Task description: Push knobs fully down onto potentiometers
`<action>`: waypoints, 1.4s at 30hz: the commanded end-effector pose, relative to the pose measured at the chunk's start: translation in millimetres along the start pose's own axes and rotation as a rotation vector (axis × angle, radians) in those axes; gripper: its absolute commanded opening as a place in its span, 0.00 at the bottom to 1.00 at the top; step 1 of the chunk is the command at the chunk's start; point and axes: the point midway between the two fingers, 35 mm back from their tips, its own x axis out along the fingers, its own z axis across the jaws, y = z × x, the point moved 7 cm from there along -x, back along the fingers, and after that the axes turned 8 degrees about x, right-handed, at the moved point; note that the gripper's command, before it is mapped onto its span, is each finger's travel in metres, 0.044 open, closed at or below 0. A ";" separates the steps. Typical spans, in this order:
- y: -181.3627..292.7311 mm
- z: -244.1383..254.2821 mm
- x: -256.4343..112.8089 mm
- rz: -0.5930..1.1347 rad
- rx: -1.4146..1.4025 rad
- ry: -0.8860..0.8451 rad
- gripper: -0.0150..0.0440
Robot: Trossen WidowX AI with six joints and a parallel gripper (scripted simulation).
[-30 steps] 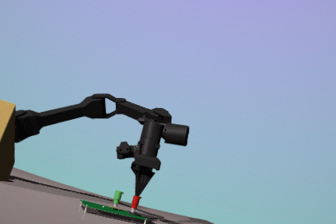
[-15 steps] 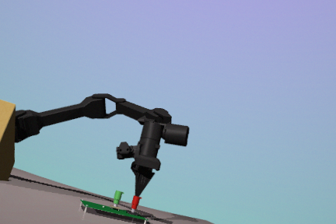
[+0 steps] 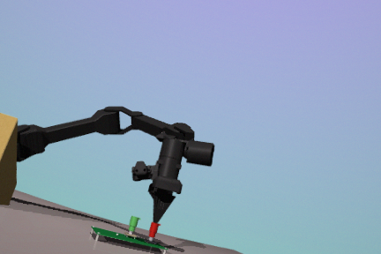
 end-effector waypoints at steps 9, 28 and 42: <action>2.8 -3.7 16.7 -0.020 -0.022 0.004 0.25; 2.9 -3.7 15.9 -0.020 -0.022 0.004 0.25; 3.7 -3.4 -5.5 -0.019 -0.021 0.003 0.25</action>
